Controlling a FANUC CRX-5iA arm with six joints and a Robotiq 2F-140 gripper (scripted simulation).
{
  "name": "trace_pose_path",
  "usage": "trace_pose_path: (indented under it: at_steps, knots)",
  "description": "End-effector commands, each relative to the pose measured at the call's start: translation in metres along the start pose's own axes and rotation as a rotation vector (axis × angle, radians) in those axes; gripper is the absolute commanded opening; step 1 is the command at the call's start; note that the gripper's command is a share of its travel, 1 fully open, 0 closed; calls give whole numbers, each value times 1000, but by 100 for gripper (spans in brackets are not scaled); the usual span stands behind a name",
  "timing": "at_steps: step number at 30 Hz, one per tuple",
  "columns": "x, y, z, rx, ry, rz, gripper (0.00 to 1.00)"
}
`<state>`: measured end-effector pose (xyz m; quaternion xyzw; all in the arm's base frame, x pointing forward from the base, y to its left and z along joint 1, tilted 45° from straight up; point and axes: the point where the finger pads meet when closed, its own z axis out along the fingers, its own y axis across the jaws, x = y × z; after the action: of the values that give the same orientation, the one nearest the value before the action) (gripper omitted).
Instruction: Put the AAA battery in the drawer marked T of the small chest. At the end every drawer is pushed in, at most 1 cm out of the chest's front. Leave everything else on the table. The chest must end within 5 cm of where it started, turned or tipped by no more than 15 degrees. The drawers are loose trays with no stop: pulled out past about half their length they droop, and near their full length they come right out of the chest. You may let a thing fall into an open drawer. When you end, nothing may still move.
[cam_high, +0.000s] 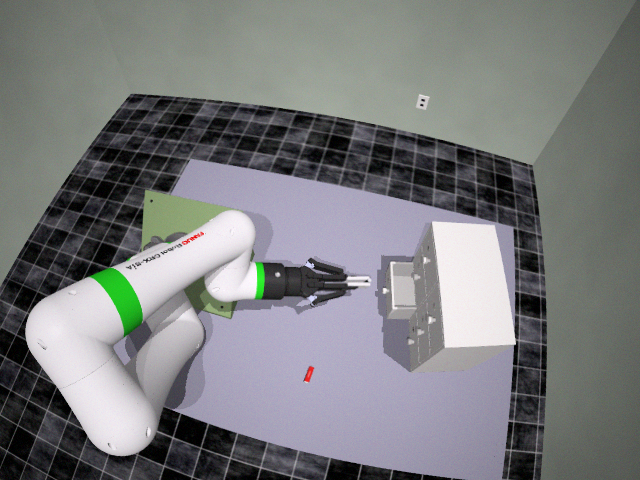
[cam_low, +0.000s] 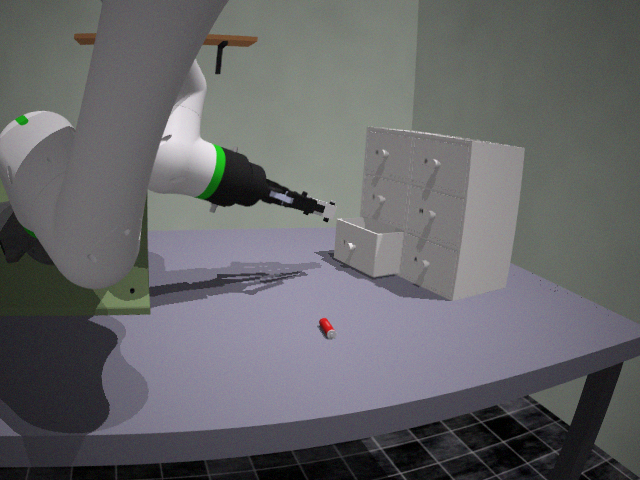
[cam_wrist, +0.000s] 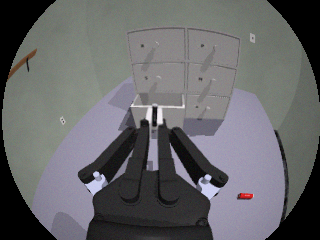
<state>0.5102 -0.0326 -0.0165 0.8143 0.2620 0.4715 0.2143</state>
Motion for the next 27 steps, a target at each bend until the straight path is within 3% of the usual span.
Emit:
trace_pose_path:
  at_steps: [1,27]
  knots:
    - [11,13,38,-162,-33,-46,3]
    - [16,15,54,-162,-33,-46,3]
